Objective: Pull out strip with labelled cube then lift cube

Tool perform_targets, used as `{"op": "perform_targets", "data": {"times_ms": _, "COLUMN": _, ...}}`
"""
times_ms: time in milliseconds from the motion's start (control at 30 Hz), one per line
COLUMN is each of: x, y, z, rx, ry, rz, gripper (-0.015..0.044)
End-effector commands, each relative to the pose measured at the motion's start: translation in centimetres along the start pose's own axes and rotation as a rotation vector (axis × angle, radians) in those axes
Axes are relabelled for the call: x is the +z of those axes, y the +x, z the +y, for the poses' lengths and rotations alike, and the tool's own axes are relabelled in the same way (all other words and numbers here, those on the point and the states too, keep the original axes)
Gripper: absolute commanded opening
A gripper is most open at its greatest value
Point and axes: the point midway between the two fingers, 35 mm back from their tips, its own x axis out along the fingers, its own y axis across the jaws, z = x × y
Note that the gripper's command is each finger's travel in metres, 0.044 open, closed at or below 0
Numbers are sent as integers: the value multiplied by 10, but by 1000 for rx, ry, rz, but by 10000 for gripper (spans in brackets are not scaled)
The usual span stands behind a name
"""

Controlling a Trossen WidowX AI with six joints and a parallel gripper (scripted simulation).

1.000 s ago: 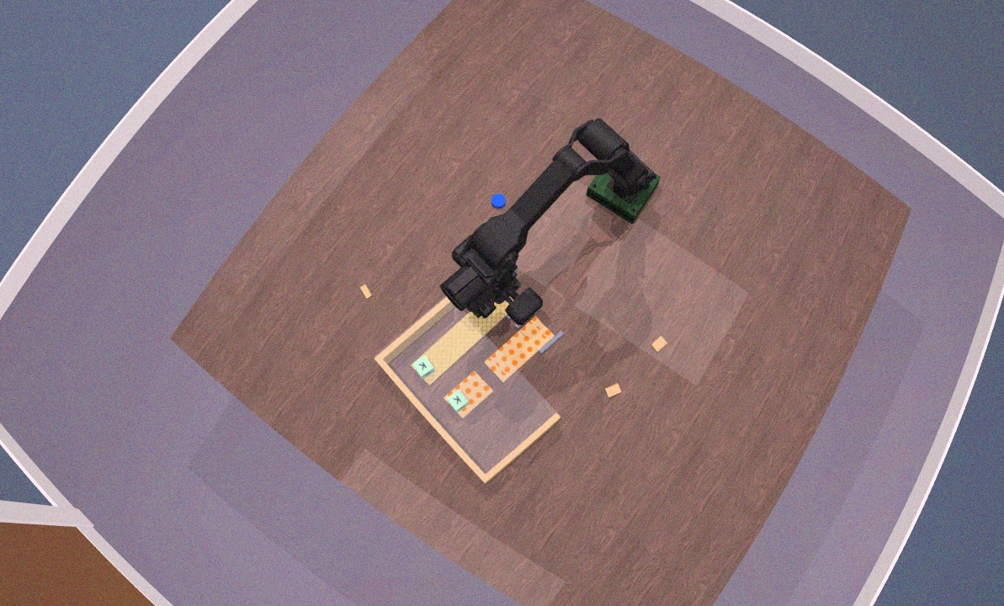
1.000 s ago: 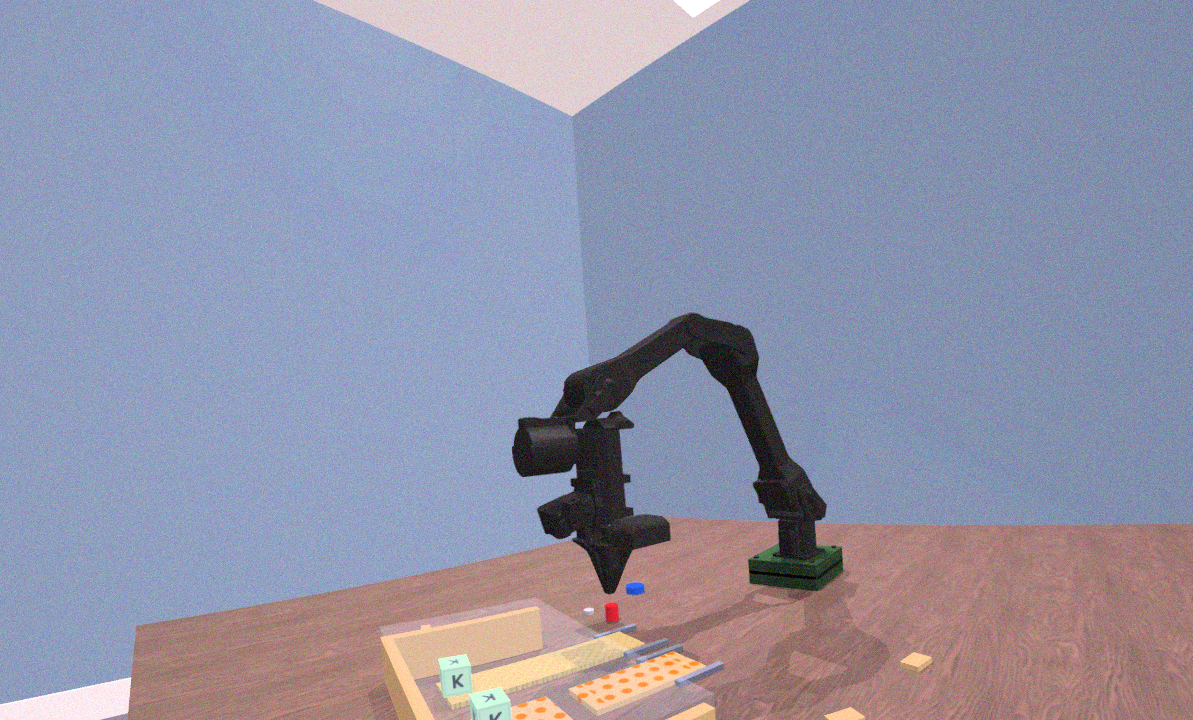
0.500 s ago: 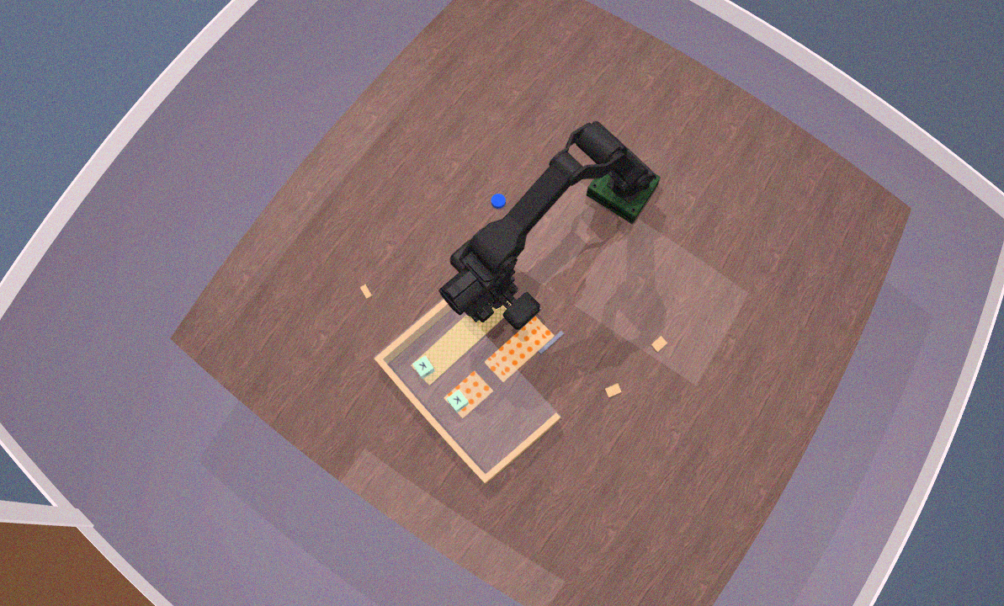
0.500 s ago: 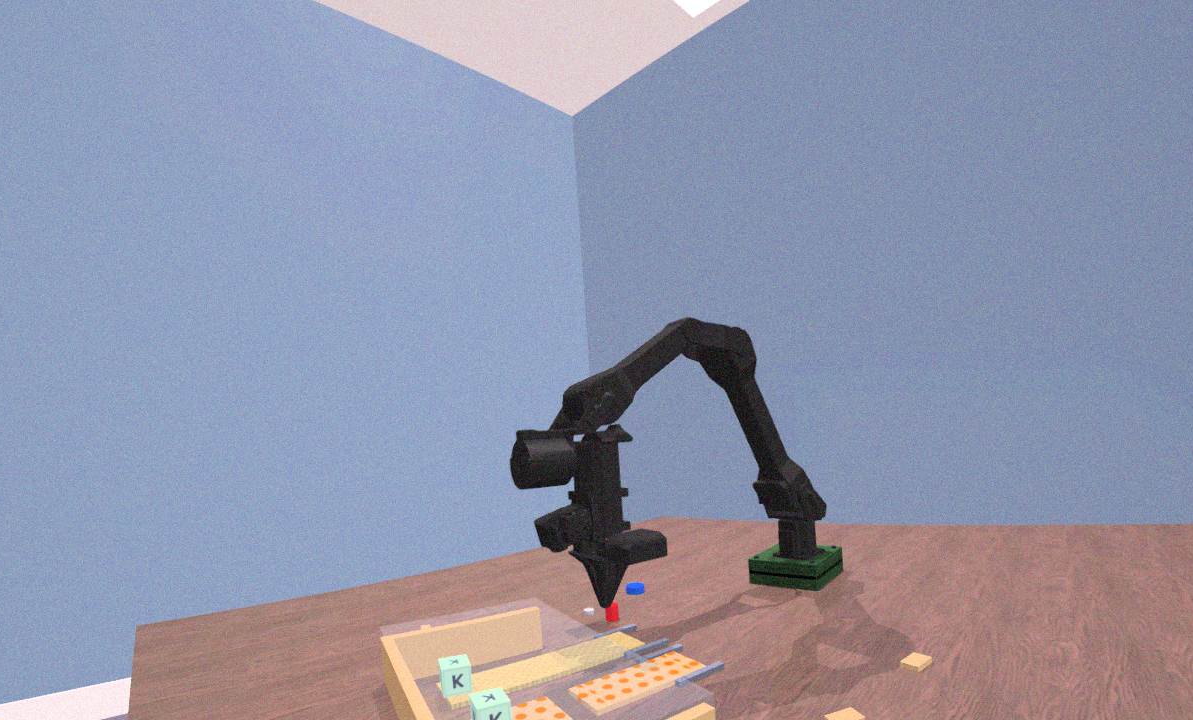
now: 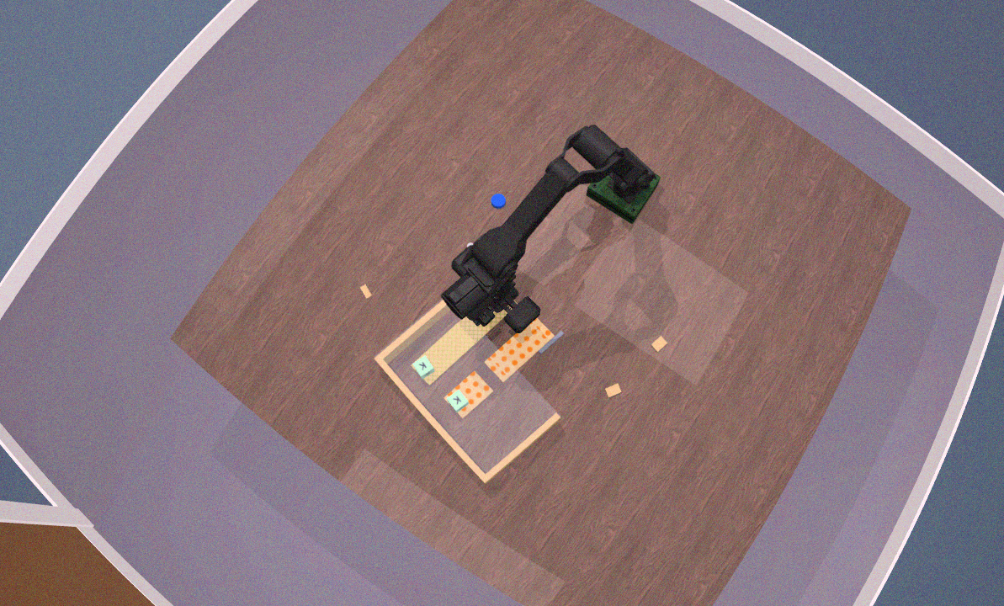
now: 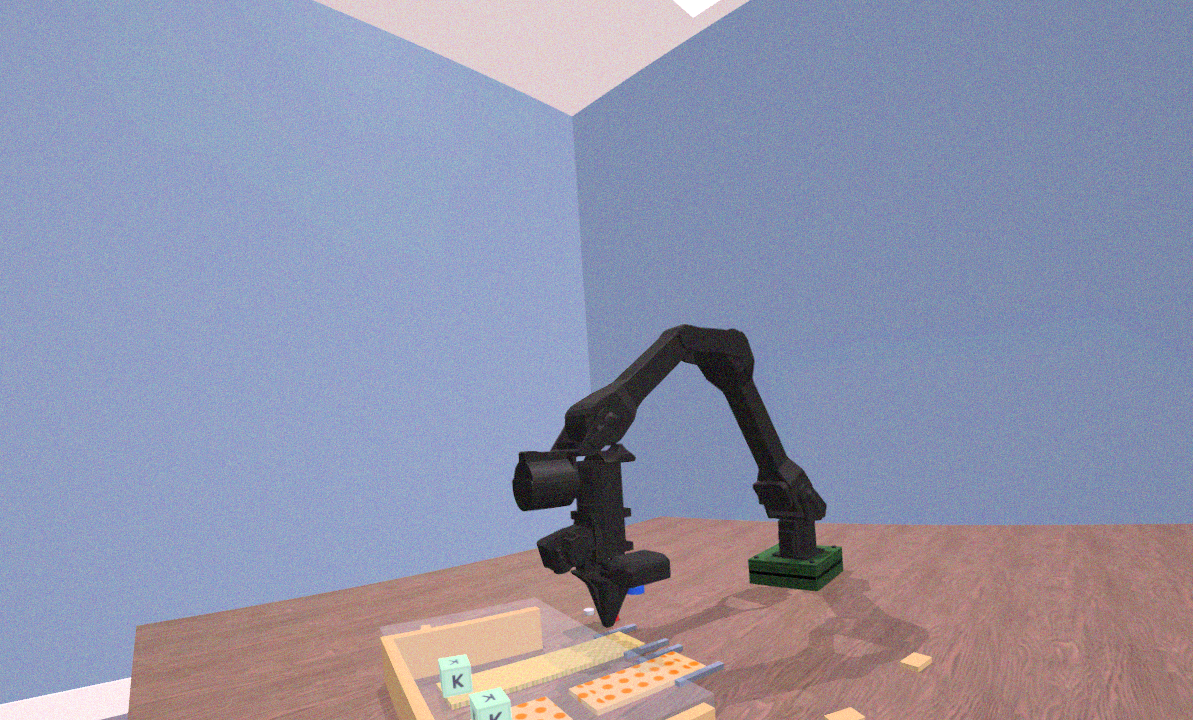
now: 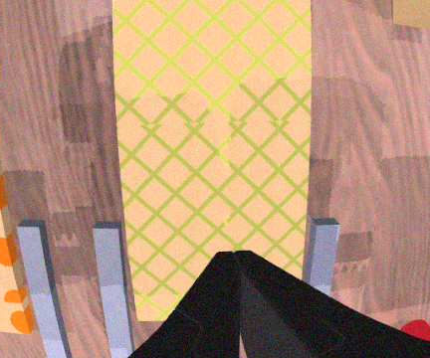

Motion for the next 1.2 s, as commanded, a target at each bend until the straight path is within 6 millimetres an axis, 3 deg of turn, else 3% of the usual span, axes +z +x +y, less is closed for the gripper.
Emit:
{"op": "perform_targets", "data": {"times_ms": 0, "x": -3, "y": 8, "z": 1, "rx": -1, "ry": 2, "rz": 7, "gripper": 0}}
{"op": "perform_targets", "data": {"times_ms": 333, "x": -5, "y": 23, "z": 2, "rx": 0, "ry": 2, "rz": 7, "gripper": 0}}
{"op": "perform_targets", "data": {"times_ms": 1167, "x": -5, "y": 24, "z": 2, "rx": 0, "ry": 2, "rz": 7, "gripper": 0}}
